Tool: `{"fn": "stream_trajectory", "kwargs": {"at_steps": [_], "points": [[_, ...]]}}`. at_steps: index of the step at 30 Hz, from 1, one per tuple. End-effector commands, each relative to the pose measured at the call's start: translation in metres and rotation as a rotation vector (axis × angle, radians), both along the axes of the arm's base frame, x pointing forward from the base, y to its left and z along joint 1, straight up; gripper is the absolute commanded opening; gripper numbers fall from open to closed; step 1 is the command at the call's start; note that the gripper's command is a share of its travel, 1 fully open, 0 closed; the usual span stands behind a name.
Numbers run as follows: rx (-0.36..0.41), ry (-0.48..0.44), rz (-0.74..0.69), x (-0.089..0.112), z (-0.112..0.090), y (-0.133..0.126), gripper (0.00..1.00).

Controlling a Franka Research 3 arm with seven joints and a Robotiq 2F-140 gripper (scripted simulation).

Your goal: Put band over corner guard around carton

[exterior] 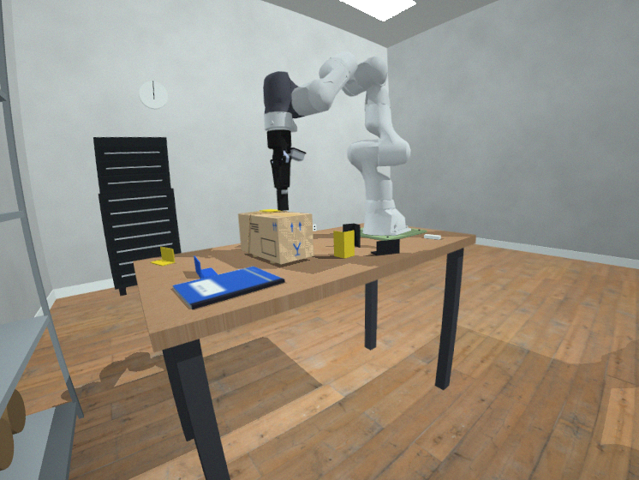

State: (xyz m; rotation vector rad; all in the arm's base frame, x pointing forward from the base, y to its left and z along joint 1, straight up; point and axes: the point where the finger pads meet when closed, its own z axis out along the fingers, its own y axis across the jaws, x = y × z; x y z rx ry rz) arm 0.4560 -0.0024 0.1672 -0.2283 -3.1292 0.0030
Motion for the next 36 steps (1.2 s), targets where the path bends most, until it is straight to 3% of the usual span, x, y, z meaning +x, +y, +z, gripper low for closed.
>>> {"fn": "stream_trajectory", "kwargs": {"at_steps": [1, 36], "points": [[0.002, -0.004, 0.003, 0.0018, 0.0003, 0.0009, 0.18], [0.002, -0.004, 0.003, 0.0003, -0.0041, 0.0002, 0.18]]}}
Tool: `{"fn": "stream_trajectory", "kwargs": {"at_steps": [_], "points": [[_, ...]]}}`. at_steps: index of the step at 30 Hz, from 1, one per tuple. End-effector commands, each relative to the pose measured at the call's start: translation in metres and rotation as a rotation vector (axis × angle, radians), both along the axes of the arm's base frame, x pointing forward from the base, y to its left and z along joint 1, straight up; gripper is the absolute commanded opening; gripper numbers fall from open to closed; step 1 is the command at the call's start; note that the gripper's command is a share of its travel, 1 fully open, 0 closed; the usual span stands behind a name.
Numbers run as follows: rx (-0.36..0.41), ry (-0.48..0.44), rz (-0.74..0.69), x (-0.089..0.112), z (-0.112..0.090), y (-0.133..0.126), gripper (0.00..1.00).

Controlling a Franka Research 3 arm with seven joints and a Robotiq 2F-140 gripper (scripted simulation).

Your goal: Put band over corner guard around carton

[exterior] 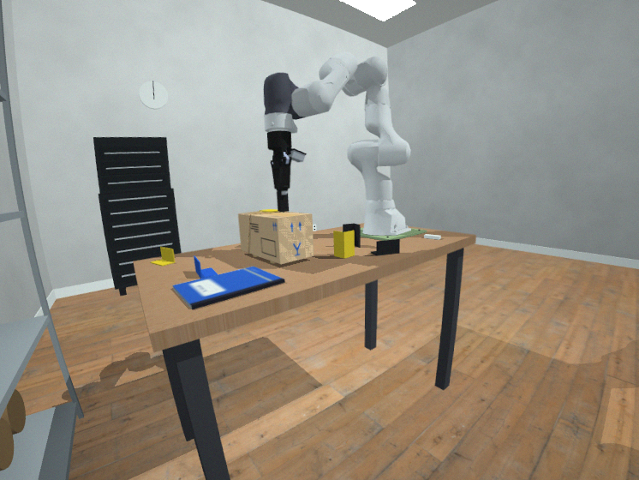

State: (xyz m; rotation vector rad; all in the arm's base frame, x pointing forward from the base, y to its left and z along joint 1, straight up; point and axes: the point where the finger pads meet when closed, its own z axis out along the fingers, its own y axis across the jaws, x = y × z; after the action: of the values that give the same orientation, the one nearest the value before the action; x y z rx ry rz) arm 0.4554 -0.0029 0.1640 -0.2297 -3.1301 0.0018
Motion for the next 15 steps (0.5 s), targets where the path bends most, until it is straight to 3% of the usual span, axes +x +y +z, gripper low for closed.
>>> {"fn": "stream_trajectory", "kwargs": {"at_steps": [1, 15], "points": [[0.001, -0.003, 0.004, 0.0009, -0.001, 0.0007, 0.18], [0.001, -0.003, 0.004, 0.0005, -0.0022, 0.0005, 0.18]]}}
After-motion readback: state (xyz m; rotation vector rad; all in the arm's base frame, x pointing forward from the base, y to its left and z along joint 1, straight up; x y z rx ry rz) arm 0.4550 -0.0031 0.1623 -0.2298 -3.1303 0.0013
